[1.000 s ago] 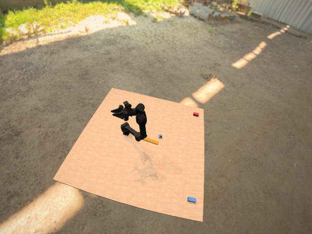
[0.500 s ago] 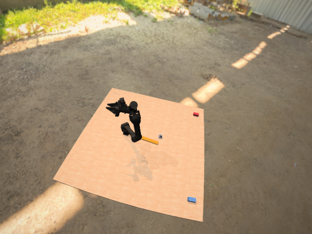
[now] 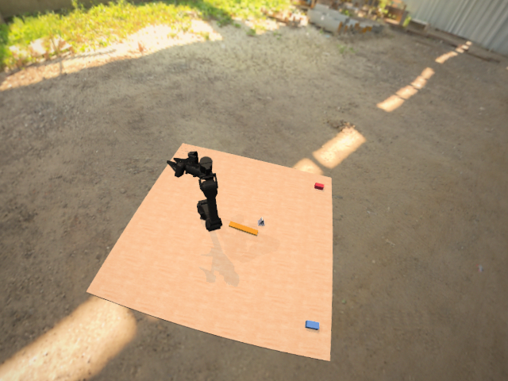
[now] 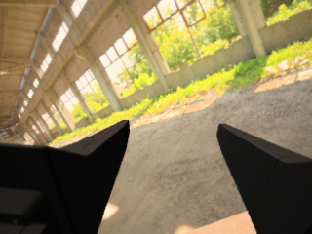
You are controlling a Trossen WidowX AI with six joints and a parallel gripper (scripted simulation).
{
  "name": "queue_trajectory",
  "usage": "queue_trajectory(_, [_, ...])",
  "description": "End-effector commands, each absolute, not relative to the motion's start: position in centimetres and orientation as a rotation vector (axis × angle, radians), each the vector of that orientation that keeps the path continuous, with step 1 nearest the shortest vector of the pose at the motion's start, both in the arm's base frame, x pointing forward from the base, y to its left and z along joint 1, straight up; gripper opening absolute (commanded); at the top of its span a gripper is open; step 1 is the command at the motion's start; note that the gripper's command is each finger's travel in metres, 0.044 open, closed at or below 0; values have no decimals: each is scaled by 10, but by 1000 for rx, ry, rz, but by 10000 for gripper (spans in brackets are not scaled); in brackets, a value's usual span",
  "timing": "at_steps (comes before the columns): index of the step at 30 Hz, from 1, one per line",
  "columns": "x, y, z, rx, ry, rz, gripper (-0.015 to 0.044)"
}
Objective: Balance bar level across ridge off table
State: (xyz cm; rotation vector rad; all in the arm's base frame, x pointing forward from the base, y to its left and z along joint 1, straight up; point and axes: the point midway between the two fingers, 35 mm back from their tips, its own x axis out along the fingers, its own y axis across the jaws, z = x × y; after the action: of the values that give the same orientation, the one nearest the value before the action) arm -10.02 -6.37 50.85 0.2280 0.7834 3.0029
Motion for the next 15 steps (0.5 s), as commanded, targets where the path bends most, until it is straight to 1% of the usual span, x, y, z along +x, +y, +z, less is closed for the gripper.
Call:
queue_trajectory(1, [-111,-38,503,218,795,2893,315])
queue_trajectory(15, [-125,42,485,197,819,2557,315])
